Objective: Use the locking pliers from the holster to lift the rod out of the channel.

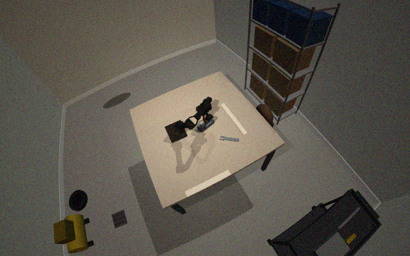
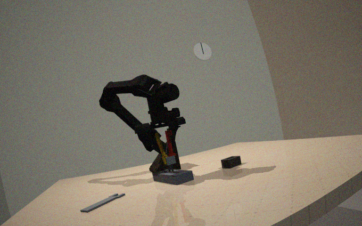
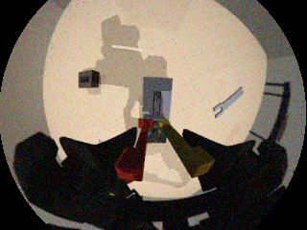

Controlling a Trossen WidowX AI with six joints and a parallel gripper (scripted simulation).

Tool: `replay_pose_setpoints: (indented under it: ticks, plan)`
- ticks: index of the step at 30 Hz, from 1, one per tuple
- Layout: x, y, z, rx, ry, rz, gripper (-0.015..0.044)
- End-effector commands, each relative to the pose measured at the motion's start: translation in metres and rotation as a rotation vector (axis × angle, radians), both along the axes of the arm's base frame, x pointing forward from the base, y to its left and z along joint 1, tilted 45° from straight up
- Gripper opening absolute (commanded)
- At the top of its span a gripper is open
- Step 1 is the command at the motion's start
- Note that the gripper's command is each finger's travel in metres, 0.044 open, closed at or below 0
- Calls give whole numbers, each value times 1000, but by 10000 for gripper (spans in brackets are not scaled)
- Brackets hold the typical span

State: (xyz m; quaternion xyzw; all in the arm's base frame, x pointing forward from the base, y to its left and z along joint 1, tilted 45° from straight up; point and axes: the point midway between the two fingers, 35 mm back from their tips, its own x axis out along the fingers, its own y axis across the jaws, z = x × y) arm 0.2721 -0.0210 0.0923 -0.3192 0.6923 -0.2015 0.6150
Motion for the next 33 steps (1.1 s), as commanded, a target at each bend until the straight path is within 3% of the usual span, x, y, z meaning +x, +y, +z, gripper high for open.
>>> replay_pose_setpoints:
  ticks: [1, 33]
  plan:
    - [-4, -6, -4, -5, 15, -7, 316]
    - [-3, 3, 6, -5, 15, -7, 316]
